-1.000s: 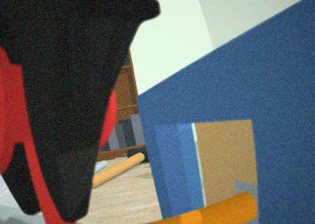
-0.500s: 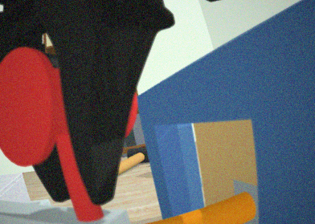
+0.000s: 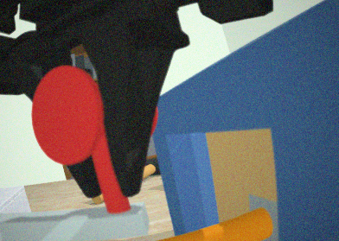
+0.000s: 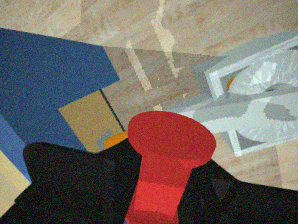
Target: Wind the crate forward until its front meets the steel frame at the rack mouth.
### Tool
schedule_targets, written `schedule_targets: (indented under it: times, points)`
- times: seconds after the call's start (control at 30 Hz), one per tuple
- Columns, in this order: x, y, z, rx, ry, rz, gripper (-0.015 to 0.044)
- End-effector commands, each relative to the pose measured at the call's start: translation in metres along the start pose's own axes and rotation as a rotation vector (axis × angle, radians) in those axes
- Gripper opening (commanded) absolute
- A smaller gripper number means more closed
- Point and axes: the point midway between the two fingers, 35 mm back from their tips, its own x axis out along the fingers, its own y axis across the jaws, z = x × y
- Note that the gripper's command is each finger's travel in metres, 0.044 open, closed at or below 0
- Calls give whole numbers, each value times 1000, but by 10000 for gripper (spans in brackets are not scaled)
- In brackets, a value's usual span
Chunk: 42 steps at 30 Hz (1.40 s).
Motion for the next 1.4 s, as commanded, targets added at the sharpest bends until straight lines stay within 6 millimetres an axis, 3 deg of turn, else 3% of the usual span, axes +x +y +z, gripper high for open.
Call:
schedule_targets:
  times: [0.0,1.37]
  points:
    - [-2,-8,-19,-22,24,-15,0]
    - [-3,-61,-58,-22,27,-19,0]
